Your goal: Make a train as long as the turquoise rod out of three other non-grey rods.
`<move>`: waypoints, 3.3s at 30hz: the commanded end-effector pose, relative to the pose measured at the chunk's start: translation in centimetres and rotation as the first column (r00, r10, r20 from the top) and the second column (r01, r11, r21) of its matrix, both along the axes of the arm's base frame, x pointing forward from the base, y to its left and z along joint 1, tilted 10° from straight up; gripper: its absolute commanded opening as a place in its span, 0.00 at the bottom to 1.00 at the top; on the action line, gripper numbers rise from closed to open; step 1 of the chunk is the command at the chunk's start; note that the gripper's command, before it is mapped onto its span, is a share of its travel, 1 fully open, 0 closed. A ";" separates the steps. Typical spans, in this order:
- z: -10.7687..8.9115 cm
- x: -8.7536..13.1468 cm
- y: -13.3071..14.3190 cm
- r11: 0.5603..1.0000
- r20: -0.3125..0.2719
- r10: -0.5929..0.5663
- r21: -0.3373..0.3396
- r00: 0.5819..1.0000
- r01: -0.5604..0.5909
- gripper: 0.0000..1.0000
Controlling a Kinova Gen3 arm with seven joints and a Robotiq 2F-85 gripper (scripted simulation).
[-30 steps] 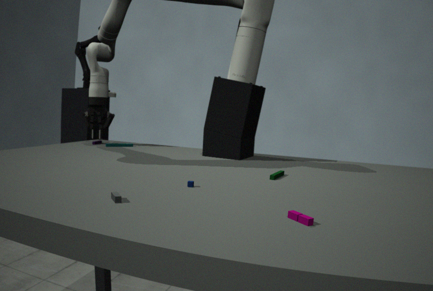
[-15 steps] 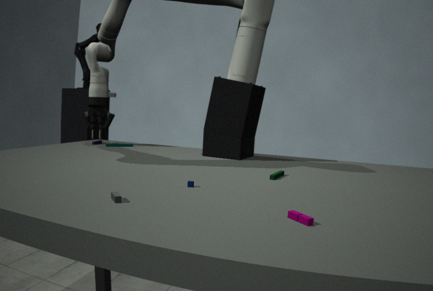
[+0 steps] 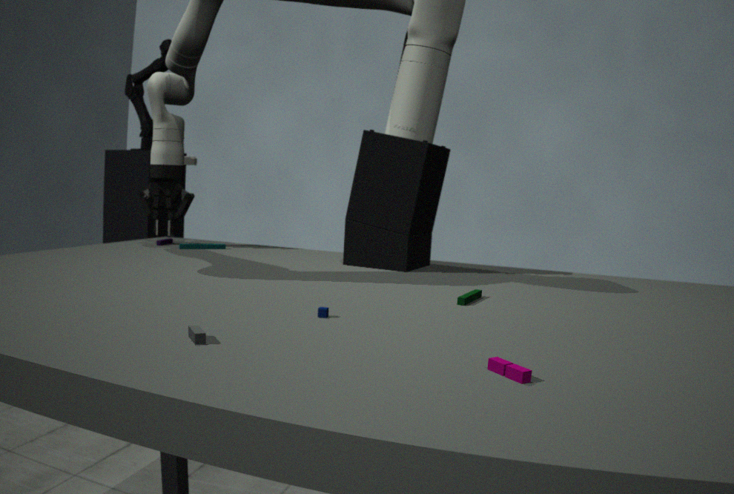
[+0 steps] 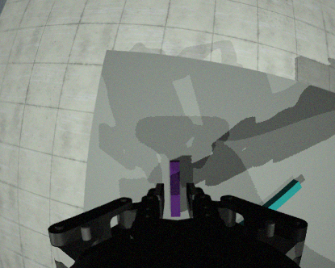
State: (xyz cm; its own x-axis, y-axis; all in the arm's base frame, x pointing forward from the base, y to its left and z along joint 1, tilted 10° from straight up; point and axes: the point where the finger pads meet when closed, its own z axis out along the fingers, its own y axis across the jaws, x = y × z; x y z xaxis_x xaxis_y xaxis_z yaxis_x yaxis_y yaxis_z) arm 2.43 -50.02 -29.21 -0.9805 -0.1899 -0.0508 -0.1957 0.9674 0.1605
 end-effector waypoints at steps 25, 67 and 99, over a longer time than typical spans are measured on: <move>-1.5 0.0 0.1 1.000 0.000 0.000 -0.002 1.000 0.000 0.24; -1.6 0.0 0.2 1.000 0.000 0.000 -0.002 1.000 0.000 0.24; -1.6 0.0 0.2 1.000 0.000 0.000 -0.002 1.000 0.000 0.05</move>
State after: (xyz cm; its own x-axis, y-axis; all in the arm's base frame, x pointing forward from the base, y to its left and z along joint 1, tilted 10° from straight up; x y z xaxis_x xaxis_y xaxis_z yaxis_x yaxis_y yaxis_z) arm 2.47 -49.78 -30.84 -0.9805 -0.1900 -0.0507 -0.1957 0.9676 0.1597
